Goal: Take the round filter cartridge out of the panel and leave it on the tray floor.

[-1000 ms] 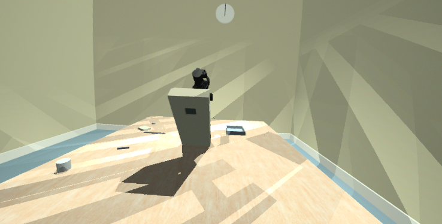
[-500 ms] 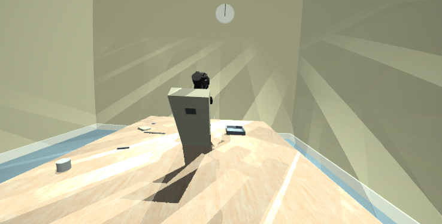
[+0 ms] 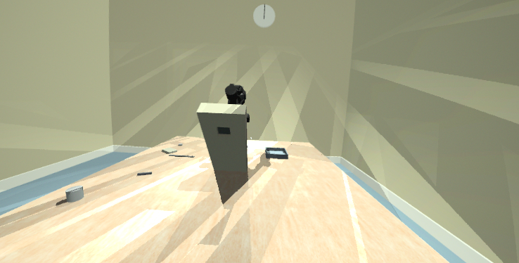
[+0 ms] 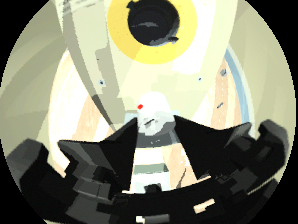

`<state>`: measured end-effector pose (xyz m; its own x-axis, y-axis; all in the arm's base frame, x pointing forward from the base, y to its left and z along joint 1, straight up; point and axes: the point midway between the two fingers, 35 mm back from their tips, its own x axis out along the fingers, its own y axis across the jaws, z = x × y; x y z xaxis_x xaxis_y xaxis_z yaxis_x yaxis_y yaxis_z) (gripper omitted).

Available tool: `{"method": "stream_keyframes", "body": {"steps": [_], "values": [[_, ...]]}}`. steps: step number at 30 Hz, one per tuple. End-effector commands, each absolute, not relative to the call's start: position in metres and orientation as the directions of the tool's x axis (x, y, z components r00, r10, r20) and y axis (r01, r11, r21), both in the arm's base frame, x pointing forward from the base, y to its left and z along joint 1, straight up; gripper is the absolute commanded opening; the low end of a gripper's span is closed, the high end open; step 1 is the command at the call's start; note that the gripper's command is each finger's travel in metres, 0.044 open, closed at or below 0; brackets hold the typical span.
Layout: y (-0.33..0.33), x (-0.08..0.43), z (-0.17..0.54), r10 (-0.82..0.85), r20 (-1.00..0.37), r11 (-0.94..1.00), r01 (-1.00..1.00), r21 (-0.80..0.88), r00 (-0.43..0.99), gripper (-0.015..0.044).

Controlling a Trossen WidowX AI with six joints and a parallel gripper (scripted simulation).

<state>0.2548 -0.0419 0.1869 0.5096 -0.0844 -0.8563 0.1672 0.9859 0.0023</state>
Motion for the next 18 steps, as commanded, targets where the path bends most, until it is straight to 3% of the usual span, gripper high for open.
{"method": "stream_keyframes", "body": {"steps": [1,4,18], "values": [[-0.042,0.255,0.188,-0.087,-0.856,0.986,0.169,0.0,0.51,0.0081],[-0.043,0.26,0.195,-0.086,-0.856,0.986,0.168,0.001,0.51,0.0002],[-0.042,0.255,0.241,-0.084,-0.856,0.986,0.167,0.002,0.509,0.0]]}}
